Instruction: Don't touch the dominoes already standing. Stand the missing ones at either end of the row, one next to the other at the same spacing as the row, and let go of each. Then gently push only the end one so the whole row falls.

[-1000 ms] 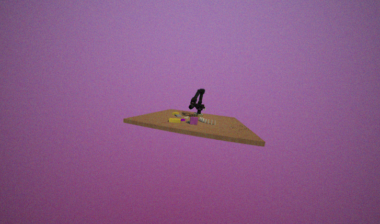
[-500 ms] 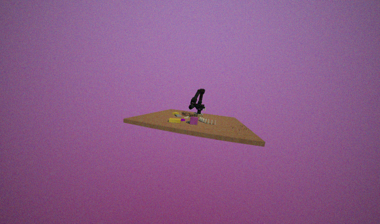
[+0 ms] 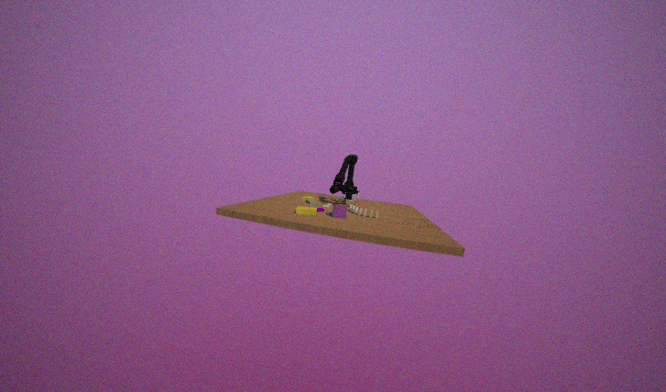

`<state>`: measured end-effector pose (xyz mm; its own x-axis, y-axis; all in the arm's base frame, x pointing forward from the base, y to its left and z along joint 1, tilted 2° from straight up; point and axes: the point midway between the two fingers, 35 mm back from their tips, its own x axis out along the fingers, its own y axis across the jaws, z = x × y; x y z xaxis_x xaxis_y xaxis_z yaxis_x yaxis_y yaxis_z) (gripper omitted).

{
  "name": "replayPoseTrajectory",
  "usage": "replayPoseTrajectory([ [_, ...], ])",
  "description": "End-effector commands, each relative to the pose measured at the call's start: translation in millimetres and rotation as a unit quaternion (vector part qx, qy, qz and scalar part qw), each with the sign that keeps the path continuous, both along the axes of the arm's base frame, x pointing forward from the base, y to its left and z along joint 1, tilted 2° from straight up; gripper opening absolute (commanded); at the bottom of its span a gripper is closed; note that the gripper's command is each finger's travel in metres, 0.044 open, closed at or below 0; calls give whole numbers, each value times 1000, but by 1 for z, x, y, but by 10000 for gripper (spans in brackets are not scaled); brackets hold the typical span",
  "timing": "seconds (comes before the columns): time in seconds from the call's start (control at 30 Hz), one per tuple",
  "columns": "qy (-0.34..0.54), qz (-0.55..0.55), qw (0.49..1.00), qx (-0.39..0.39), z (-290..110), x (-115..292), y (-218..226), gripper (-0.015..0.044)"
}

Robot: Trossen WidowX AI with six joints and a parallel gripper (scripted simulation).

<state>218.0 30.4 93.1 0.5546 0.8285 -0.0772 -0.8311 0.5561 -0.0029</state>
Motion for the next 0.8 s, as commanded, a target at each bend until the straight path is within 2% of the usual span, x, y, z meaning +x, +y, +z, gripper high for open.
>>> replayPoseTrajectory([
  [0.0,5,0,1000,4,-11,0,1,107],
  [0.77,7,0,1000,4,-60,3,4,107],
])
